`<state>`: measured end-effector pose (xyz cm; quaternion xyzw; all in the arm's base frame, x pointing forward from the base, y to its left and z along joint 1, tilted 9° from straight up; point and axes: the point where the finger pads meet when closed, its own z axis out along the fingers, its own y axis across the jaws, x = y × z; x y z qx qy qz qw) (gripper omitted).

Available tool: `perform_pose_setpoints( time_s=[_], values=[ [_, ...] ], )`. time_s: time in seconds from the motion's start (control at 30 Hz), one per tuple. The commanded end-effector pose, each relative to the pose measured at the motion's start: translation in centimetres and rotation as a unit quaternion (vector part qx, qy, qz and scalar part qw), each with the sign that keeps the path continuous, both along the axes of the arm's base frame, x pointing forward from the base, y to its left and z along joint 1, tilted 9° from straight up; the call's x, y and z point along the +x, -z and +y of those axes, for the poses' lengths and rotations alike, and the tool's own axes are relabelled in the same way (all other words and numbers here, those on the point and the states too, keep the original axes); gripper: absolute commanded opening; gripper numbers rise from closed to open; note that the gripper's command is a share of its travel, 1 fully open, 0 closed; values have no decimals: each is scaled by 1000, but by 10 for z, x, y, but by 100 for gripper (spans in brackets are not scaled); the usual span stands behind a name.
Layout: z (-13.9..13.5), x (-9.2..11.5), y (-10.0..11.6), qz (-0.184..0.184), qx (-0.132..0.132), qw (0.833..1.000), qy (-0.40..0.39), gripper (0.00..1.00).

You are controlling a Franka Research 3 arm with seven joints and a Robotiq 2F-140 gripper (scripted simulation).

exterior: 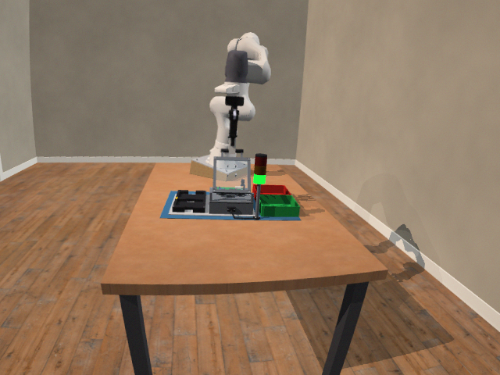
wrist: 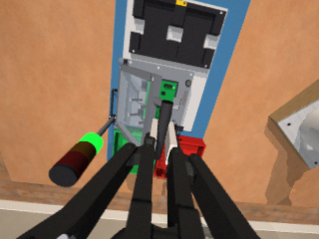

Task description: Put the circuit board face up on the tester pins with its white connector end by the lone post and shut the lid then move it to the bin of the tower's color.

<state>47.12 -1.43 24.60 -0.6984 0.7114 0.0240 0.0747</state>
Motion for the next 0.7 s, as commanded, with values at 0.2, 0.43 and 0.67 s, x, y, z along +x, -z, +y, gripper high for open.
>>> perform_pose_setpoints(
  time_s=[0.2, 0.43, 0.67],
  values=[
    [0, 7, -6, -11, -2, 1000, 1, 0],
    [0, 7, -6, -11, -2, 1000, 1, 16],
    [0, 7, -6, -11, -2, 1000, 1, 16]
  ],
)
